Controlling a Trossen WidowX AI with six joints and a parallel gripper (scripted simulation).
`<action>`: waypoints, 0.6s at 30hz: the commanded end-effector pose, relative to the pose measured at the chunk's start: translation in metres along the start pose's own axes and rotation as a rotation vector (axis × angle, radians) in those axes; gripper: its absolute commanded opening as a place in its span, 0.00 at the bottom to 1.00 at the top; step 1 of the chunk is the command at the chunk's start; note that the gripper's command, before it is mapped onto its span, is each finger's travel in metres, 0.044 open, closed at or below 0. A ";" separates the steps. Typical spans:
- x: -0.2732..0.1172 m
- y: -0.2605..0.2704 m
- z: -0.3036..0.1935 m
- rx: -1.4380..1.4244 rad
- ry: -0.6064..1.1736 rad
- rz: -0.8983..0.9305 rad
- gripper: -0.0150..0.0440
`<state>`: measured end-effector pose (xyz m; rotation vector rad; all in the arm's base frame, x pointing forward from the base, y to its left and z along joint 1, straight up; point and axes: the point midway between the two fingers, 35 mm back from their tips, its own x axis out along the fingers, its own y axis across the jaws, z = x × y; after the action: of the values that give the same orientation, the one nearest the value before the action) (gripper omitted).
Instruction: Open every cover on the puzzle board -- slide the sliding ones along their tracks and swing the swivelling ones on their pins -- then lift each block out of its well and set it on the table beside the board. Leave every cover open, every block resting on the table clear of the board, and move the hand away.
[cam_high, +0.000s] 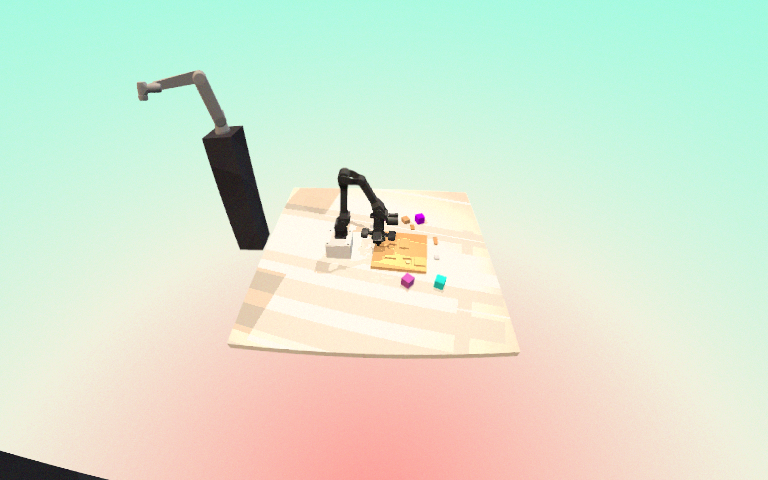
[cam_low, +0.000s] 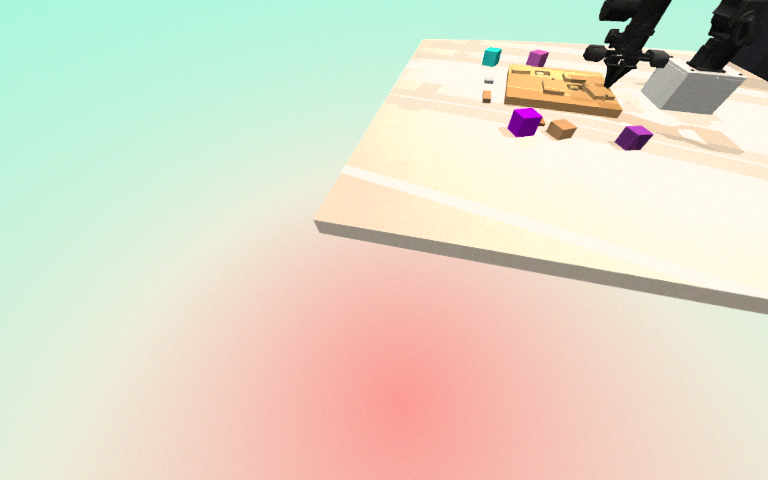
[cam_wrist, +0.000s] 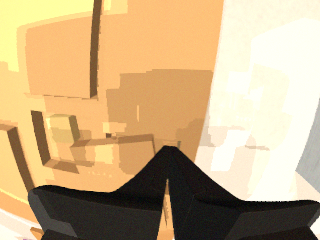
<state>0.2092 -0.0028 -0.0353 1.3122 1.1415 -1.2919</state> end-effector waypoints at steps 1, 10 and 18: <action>-0.001 0.006 0.000 -0.006 0.000 0.007 0.25; -0.001 0.017 0.001 -0.006 0.000 0.008 0.25; -0.001 0.025 0.001 -0.006 0.000 0.009 0.25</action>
<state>0.2299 -0.0066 -0.0349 1.3130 1.1368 -1.2895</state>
